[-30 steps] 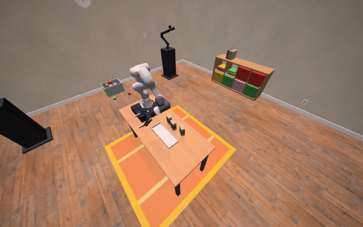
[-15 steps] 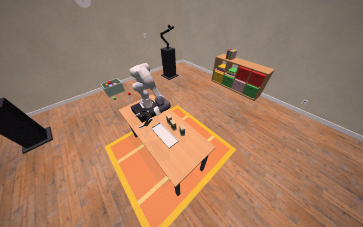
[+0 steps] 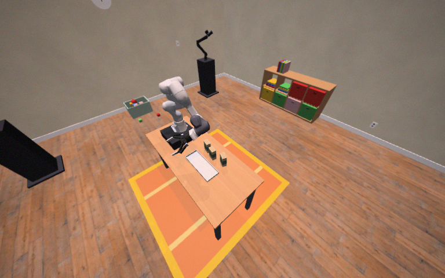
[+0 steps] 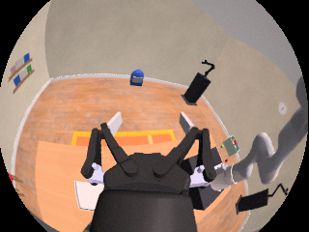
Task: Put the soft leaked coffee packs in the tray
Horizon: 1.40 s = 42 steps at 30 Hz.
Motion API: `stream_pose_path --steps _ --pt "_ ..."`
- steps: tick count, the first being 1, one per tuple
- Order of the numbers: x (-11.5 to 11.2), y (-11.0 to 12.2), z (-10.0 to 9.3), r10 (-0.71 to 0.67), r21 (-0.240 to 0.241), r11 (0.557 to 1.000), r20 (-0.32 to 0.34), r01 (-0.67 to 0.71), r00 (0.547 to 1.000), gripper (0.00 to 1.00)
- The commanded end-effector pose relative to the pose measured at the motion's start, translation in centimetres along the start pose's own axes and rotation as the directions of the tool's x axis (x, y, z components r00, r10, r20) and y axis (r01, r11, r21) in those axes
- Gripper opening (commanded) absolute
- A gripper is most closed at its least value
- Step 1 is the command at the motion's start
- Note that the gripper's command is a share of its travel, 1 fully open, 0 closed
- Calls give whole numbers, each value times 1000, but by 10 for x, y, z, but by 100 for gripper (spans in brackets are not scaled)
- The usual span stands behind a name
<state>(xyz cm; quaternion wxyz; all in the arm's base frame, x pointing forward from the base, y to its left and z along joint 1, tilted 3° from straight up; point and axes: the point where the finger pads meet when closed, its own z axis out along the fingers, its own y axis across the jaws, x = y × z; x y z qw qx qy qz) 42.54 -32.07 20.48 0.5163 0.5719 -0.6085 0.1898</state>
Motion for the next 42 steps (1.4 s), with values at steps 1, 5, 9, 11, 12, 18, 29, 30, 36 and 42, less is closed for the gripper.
stream_pose_path --steps 1,5,9,11,12,18,29,30,36,42 --pt "0 1 1 -25 -6 1000 4 25 1000 100" --pt "0 1 1 -25 -6 1000 4 25 1000 100" --pt "0 3 -22 -74 1 997 95 75 993 100" --pt "0 3 -22 -74 1 997 95 75 993 100" --pt "0 3 -22 -74 1 997 95 75 993 100" --pt "0 3 -22 -74 1 997 95 75 993 100" --pt "0 3 -22 -74 1 997 95 75 993 100" --pt "0 3 -22 -74 1 997 95 75 993 100" --pt "-1 5 -49 -132 31 991 192 129 972 100" --pt "-1 5 -49 -132 31 991 192 129 972 100"
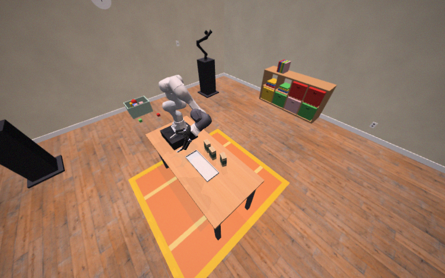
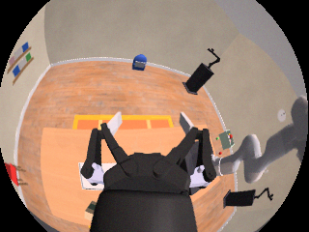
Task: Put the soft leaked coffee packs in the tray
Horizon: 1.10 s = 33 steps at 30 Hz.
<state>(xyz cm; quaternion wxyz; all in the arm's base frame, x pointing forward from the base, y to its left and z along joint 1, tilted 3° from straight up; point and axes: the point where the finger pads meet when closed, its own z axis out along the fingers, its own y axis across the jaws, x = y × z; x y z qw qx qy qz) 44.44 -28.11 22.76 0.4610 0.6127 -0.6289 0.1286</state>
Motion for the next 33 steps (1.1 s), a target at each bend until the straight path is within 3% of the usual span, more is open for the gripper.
stream_pose_path --steps 1,18,19,33 --pt "-4 2 1 -62 -9 998 22 62 998 100" --pt "-4 2 1 -62 -9 998 22 62 998 100" --pt "-10 2 -31 -130 38 991 123 126 984 100" --pt "-10 2 -31 -130 38 991 123 126 984 100"
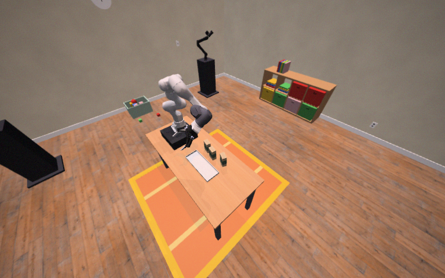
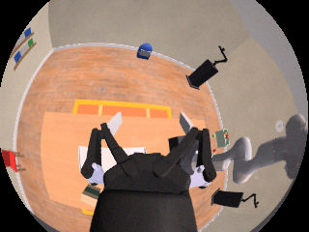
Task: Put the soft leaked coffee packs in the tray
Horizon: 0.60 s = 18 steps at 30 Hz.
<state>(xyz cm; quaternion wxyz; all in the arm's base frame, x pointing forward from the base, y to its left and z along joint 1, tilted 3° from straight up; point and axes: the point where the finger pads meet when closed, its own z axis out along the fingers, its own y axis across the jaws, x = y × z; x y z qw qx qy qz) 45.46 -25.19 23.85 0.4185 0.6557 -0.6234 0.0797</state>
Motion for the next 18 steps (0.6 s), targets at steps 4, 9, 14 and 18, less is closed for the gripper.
stream_pose_path --steps 4,9,14,18 --pt "-1 0 1 -33 -4 999 7 33 999 100" --pt "-1 0 1 -33 -4 999 7 33 999 100" --pt "-12 -2 -35 -114 64 992 106 108 988 100" --pt "-12 -2 -35 -114 64 992 106 108 988 100"
